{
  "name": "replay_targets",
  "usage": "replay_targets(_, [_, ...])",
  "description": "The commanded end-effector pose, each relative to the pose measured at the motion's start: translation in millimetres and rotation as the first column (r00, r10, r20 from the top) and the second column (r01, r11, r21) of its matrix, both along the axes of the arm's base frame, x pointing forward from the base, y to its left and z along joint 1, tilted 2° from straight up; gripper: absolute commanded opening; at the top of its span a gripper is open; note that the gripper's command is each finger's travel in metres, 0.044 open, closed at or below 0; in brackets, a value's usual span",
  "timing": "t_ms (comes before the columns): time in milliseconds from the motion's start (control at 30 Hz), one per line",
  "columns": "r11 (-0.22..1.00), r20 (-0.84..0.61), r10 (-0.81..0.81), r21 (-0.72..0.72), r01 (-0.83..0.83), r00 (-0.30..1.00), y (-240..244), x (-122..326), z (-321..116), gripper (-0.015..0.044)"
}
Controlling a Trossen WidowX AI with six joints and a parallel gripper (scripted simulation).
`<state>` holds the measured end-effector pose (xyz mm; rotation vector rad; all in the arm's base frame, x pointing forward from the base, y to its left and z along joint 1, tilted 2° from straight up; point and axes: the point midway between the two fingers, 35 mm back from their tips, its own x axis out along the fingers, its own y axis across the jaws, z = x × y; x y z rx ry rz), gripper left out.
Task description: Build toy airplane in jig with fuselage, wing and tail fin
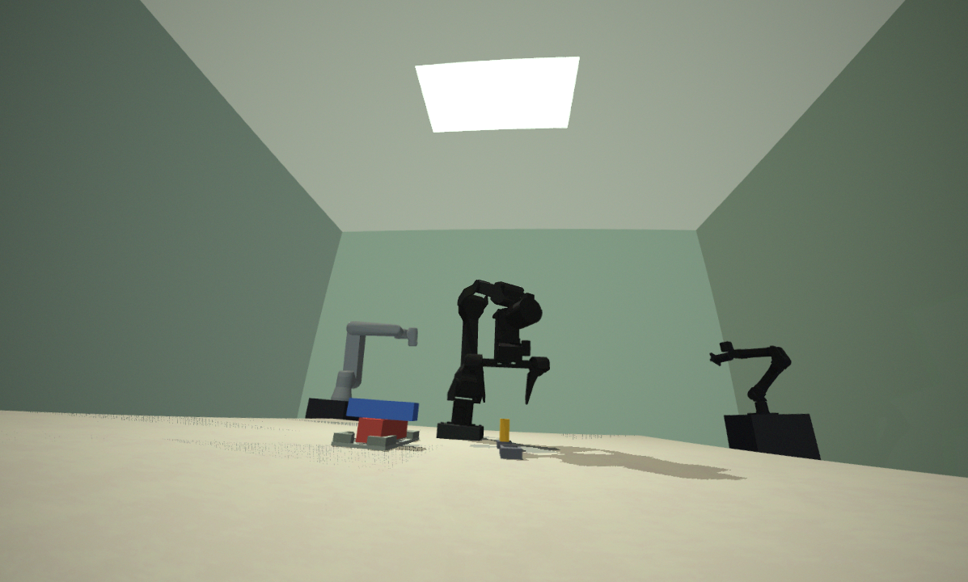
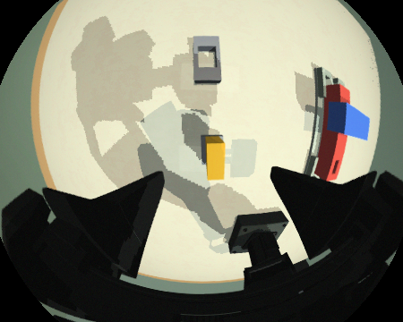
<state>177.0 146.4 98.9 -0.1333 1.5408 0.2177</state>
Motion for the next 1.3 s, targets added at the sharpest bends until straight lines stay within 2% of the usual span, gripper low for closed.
replay_targets(0, [1.0, -0.009, -0.003, -0.002, 0.003, 1.0, 0.0, -2.0, -15.0, 0.044])
replay_targets(1267, [1.0, -0.009, -0.003, -0.002, 0.003, 1.0, 2.6, -1.9, -68.1, 0.044])
